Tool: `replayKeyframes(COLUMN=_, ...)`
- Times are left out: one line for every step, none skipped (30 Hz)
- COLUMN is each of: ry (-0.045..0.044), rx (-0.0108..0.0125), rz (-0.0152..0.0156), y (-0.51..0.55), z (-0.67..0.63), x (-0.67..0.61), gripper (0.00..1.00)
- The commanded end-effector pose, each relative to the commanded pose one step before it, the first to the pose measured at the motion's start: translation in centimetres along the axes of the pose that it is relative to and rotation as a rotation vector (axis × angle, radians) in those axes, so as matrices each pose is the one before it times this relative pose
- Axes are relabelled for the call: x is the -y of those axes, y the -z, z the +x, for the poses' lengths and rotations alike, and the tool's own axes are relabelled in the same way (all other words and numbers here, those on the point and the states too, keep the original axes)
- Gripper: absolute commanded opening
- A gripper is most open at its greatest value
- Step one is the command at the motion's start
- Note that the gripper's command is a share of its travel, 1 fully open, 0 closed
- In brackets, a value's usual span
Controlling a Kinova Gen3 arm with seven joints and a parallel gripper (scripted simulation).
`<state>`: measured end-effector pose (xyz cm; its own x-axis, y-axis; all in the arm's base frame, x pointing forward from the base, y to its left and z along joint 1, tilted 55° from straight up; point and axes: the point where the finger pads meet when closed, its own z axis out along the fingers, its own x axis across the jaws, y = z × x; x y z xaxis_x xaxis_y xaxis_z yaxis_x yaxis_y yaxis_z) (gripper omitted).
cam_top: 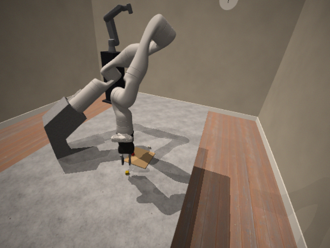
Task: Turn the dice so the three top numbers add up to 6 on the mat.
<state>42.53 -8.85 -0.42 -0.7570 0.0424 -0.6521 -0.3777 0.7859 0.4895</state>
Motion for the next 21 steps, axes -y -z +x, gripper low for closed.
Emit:
replayKeyframes(ry=-0.001, rx=-0.00023, rz=-0.0014, y=-0.273, z=0.048, x=-0.026, gripper=0.64)
replayKeyframes(ry=-0.00001, rx=-0.00001, rz=0.0, y=-0.115, z=0.0, x=0.0, gripper=0.64)
replayKeyframes(ry=0.0, rx=0.0, rz=0.0, y=-0.122, z=-0.001, x=0.001, gripper=0.64)
replayKeyframes(ry=0.00001, rx=0.00001, rz=0.0, y=-0.128, z=-0.001, x=0.001, gripper=0.64)
replayKeyframes(ry=0.0, rx=0.0, rz=0.0, y=-0.135, z=-0.001, x=0.001, gripper=0.64)
replayKeyframes(ry=-0.00001, rx=-0.00002, rz=-0.00001, y=-0.141, z=0.0, x=0.0, gripper=0.64)
replayKeyframes(ry=0.00002, rx=0.00002, rz=0.00001, y=-0.145, z=-0.002, x=0.002, gripper=0.64)
replayKeyframes(ry=0.0, rx=0.0, rz=0.0, y=-0.15, z=-0.001, x=0.001, gripper=0.64)
replayKeyframes(ry=-0.00001, rx=-0.00002, rz=-0.00001, y=-0.154, z=0.0, x=0.0, gripper=0.64)
replayKeyframes(ry=0.00001, rx=0.00002, rz=0.00001, y=-0.156, z=-0.002, x=0.002, gripper=0.64)
replayKeyframes(ry=0.0, rx=0.0, rz=0.0, y=-0.159, z=-0.001, x=0.001, gripper=0.64)
replayKeyframes(ry=0.0, rx=0.0, rz=0.0, y=0.0, z=0.0, x=0.0, gripper=0.64)
replayKeyframes(ry=0.0, rx=0.0, rz=0.0, y=0.0, z=0.0, x=0.0, gripper=0.64)
replayKeyframes(ry=-0.00002, rx=-0.00002, rz=-0.00001, y=-0.161, z=0.0, x=0.0, gripper=0.64)
replayKeyframes(ry=0.00001, rx=0.00002, rz=0.00001, y=-0.161, z=-0.002, x=0.002, gripper=0.64)
replayKeyframes(ry=0.0, rx=0.0, rz=0.0, y=-0.161, z=-0.001, x=0.001, gripper=0.64)
replayKeyframes(ry=-0.00002, rx=-0.00002, rz=-0.00001, y=-0.161, z=0.0, x=0.0, gripper=0.64)
replayKeyframes(ry=0.00002, rx=0.00002, rz=0.00001, y=-0.159, z=-0.002, x=0.002, gripper=0.64)
replayKeyframes(ry=0.0, rx=0.0, rz=0.0, y=-0.157, z=-0.001, x=0.001, gripper=0.64)
replayKeyframes(ry=-0.00002, rx=-0.00002, rz=-0.00001, y=-0.155, z=0.0, x=0.0, gripper=0.64)
replayKeyframes(ry=0.00002, rx=0.00002, rz=0.00001, y=-0.151, z=-0.002, x=0.002, gripper=0.64)
